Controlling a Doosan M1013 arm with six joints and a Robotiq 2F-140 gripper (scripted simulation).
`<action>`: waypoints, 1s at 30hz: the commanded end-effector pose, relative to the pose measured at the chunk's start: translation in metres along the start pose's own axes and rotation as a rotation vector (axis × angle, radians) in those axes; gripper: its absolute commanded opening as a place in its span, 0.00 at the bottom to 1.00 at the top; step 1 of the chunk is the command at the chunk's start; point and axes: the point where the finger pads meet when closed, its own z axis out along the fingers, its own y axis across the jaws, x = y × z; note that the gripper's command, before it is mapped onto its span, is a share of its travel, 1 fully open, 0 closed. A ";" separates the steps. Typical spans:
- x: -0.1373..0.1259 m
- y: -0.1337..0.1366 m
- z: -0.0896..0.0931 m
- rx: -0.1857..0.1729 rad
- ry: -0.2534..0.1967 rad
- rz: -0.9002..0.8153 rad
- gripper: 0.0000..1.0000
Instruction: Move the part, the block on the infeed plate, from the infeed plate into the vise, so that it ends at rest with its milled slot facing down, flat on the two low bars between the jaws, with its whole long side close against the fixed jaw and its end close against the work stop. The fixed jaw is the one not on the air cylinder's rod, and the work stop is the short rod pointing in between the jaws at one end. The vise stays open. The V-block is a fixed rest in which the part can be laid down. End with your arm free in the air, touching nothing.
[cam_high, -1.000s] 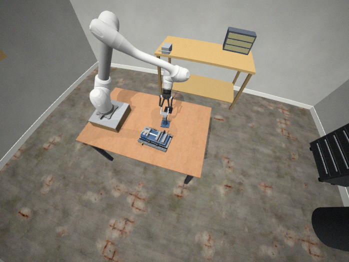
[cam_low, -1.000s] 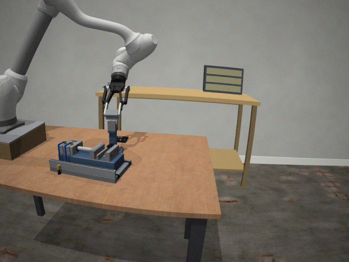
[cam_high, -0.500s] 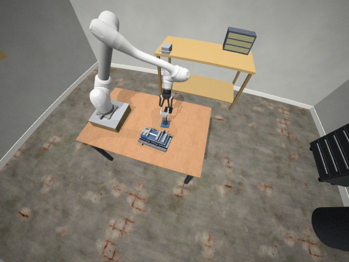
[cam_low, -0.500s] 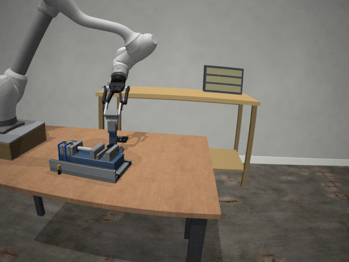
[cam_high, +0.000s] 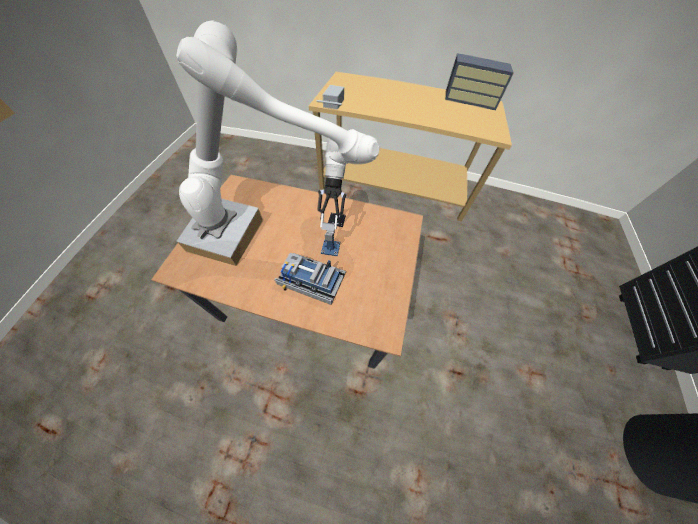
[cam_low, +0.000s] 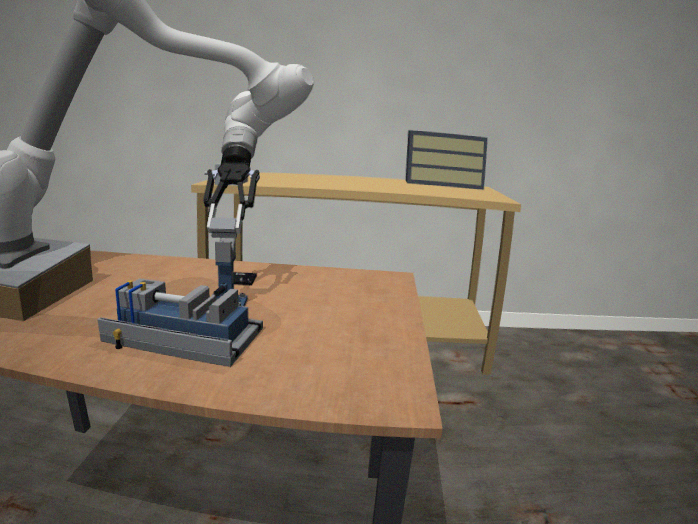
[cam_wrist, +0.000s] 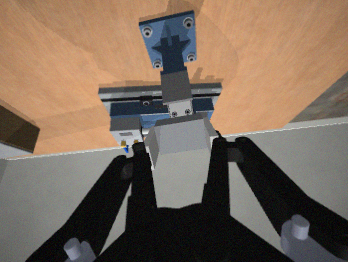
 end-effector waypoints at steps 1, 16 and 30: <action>-0.001 0.001 0.000 -0.002 0.019 -0.003 0.00; -0.003 0.001 0.001 -0.002 0.125 -0.003 0.00; -0.007 0.001 0.001 -0.002 0.278 -0.003 0.00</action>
